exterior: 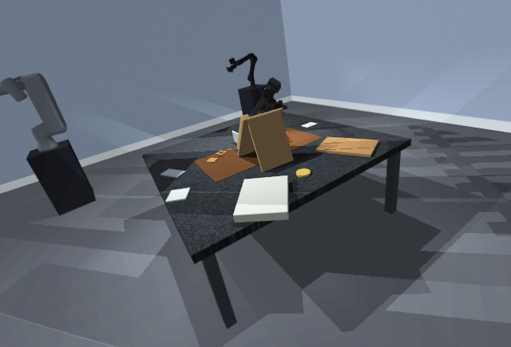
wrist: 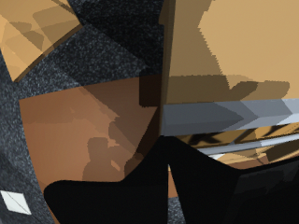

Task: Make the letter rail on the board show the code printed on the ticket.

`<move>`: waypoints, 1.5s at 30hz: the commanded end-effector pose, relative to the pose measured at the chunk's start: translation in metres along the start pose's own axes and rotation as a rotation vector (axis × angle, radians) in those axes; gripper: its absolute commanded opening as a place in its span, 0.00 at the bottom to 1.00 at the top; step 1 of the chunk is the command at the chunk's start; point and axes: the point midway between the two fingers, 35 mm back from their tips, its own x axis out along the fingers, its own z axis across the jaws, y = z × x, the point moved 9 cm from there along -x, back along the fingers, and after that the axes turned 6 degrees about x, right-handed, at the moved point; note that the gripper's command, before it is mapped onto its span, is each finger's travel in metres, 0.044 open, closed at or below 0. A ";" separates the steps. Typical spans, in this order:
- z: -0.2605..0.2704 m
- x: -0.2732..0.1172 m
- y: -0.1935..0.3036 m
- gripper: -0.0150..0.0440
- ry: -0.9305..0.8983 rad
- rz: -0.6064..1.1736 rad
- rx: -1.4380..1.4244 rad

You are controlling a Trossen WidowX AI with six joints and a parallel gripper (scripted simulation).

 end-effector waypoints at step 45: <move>-0.014 -0.001 0.000 0.25 -0.003 -0.002 0.004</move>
